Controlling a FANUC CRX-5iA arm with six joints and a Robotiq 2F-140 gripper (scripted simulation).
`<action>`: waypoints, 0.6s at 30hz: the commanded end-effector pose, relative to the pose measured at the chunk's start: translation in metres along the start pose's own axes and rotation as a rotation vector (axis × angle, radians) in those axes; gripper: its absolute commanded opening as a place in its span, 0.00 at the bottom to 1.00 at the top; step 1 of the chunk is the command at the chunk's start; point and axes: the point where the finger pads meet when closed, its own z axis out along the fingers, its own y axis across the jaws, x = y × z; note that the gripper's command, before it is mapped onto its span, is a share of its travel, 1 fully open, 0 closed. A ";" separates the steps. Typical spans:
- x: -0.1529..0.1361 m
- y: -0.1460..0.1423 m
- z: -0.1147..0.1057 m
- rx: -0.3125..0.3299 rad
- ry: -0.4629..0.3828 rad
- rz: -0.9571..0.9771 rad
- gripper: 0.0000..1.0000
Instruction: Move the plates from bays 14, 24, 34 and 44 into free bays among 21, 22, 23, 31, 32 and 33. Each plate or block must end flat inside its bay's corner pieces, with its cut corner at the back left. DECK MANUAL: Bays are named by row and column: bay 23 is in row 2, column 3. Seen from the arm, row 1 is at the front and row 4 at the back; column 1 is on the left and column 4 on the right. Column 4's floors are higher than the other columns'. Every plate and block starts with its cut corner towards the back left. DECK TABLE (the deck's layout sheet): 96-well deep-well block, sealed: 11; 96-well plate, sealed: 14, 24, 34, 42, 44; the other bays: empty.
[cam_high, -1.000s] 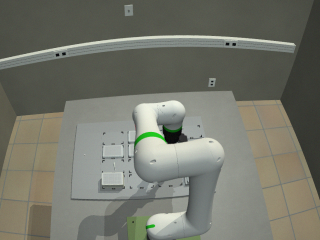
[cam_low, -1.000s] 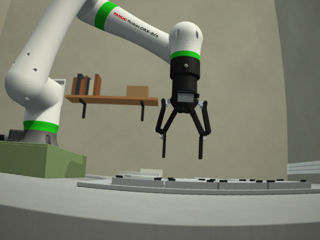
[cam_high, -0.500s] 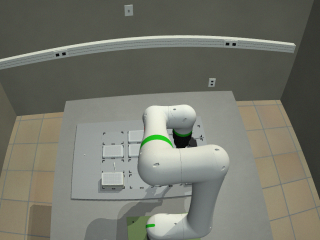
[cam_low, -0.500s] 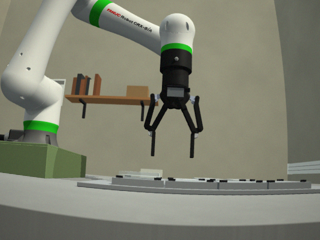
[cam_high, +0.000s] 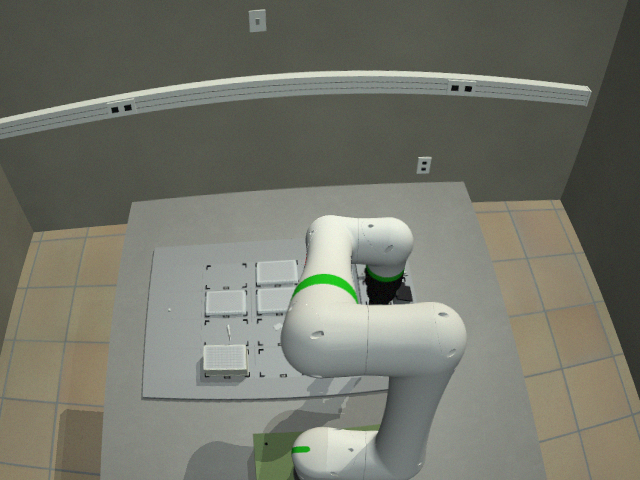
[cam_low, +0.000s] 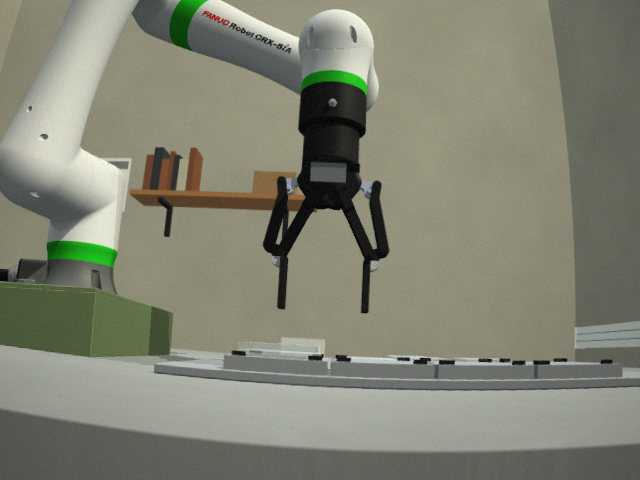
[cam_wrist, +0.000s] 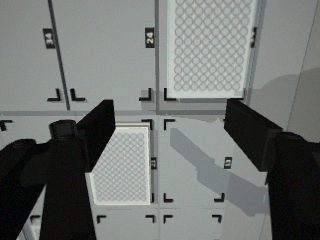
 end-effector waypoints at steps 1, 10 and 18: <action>0.016 0.009 -0.001 0.002 0.000 -0.001 0.70; 0.039 0.024 -0.001 0.002 0.000 -0.001 0.70; 0.066 0.042 -0.001 0.002 0.000 -0.001 0.70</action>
